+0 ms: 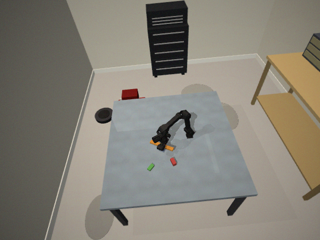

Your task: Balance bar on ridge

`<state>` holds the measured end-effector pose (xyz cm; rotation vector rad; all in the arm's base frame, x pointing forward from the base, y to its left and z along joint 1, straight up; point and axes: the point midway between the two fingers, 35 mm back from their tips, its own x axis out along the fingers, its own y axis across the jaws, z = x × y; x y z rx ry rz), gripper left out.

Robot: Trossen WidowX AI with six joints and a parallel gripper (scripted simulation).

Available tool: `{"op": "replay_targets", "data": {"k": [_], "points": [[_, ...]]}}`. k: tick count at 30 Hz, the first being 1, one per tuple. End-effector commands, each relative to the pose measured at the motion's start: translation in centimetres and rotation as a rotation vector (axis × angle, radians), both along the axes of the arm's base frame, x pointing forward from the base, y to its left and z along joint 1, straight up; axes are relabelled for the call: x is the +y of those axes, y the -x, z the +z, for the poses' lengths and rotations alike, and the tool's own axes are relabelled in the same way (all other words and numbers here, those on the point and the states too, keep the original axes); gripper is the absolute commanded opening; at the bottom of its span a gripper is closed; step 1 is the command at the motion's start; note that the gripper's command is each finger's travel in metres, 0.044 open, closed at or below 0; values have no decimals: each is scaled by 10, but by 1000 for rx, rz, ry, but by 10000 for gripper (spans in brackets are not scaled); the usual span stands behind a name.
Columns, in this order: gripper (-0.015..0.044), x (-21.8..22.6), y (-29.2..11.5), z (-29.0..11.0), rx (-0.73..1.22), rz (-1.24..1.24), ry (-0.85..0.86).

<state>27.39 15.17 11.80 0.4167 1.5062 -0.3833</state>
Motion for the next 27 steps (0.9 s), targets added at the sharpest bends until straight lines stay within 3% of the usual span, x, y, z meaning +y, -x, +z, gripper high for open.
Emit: {"op": "replay_targets", "data": {"k": [1, 6, 27], "points": [[53, 0, 0, 0, 0, 0, 0], [167, 0, 0, 0, 0, 0, 0], [169, 0, 0, 0, 0, 0, 0]]}}
